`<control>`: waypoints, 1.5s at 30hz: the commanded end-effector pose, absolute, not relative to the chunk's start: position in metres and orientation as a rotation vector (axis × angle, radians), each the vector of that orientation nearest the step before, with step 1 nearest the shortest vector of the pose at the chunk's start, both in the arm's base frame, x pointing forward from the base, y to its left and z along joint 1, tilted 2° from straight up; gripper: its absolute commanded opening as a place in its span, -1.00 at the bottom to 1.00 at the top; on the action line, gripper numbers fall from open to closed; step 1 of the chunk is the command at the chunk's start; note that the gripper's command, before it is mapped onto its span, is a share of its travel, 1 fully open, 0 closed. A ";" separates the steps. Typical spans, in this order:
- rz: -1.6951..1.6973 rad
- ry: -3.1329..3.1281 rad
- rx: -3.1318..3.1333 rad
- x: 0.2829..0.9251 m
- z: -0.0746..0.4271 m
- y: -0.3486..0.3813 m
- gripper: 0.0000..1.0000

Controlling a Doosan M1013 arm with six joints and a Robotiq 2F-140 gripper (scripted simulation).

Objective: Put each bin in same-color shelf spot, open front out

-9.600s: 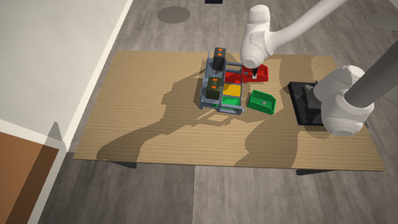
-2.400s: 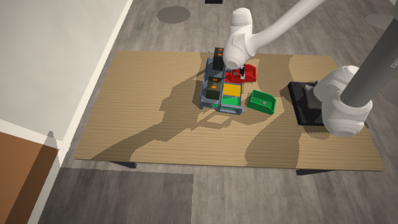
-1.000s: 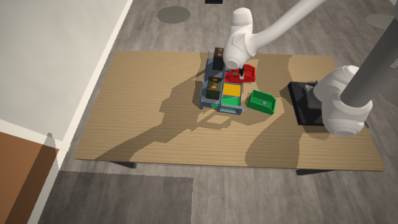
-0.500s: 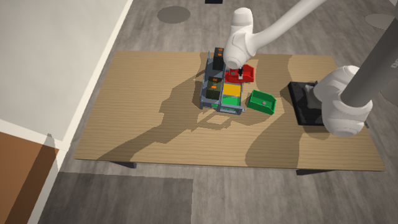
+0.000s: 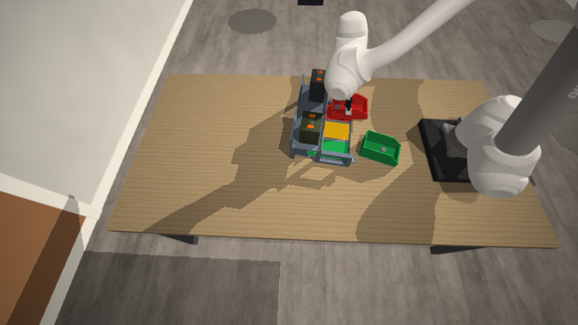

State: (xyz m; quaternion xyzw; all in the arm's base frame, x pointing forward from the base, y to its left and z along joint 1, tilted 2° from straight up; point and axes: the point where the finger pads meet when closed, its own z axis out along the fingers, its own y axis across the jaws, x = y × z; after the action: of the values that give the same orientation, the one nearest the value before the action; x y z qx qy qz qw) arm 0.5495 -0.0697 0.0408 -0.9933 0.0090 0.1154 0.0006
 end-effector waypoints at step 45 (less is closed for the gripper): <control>0.334 0.028 -3.123 0.558 0.040 -0.070 -0.80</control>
State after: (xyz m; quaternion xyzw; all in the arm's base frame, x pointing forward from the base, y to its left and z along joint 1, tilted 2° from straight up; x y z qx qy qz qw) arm 0.5577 -0.0699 0.0395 -0.9942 0.0091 0.1070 0.0005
